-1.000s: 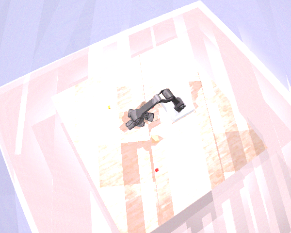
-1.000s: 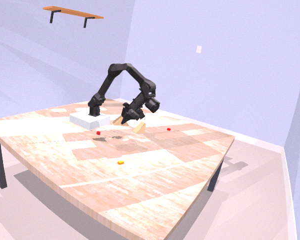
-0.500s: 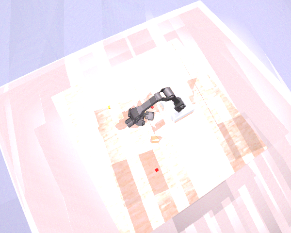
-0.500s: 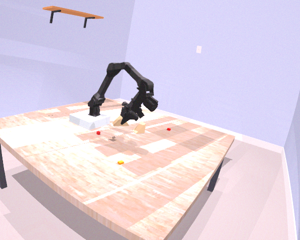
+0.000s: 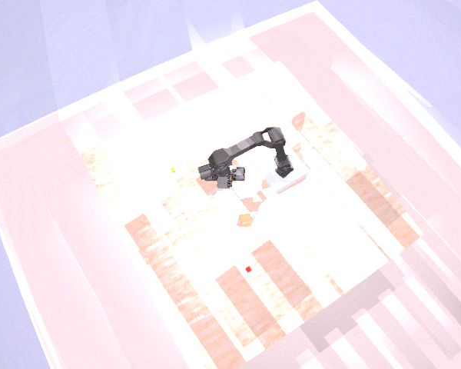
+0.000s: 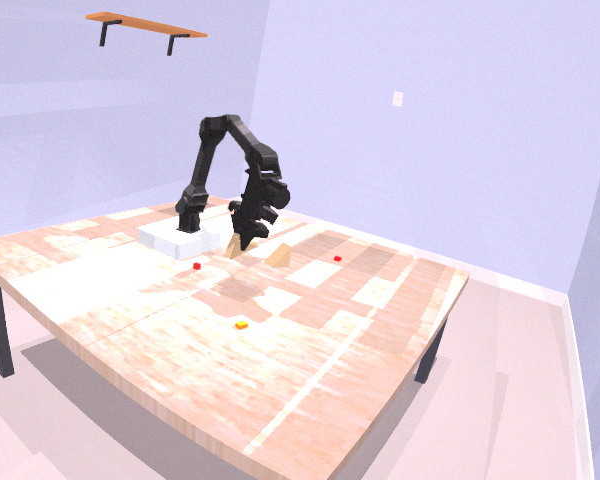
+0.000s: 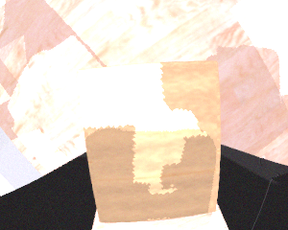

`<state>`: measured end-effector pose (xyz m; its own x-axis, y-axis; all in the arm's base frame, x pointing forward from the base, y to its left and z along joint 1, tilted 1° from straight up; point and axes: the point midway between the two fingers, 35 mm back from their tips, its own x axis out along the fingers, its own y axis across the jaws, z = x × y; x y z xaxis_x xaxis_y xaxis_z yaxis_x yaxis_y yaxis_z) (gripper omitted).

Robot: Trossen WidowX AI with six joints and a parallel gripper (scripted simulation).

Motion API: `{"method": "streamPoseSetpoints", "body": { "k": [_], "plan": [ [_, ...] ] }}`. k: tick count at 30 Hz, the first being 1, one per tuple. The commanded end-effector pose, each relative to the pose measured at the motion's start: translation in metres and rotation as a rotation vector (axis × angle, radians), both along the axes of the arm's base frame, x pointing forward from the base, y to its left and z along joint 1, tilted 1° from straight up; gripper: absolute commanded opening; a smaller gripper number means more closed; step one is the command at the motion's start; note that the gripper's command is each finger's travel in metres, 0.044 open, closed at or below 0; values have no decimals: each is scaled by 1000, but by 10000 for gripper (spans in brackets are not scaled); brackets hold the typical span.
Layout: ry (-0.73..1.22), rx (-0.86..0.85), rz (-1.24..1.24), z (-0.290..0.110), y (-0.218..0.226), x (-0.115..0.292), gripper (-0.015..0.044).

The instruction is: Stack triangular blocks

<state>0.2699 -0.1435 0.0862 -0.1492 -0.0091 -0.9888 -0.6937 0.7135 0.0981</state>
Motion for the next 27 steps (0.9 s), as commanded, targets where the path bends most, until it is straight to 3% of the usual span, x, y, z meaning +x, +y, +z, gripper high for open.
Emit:
{"method": "streamPoseSetpoints", "body": {
  "k": [1, 7, 16, 27],
  "plan": [
    [-118, 65, 59, 5, -1, -1, 0],
    [-269, 117, 139, 11, -5, -2, 0],
    [-274, 118, 142, 11, -4, -2, 0],
    [-273, 120, 142, 28, 43, 10, 0]
  ]
}}
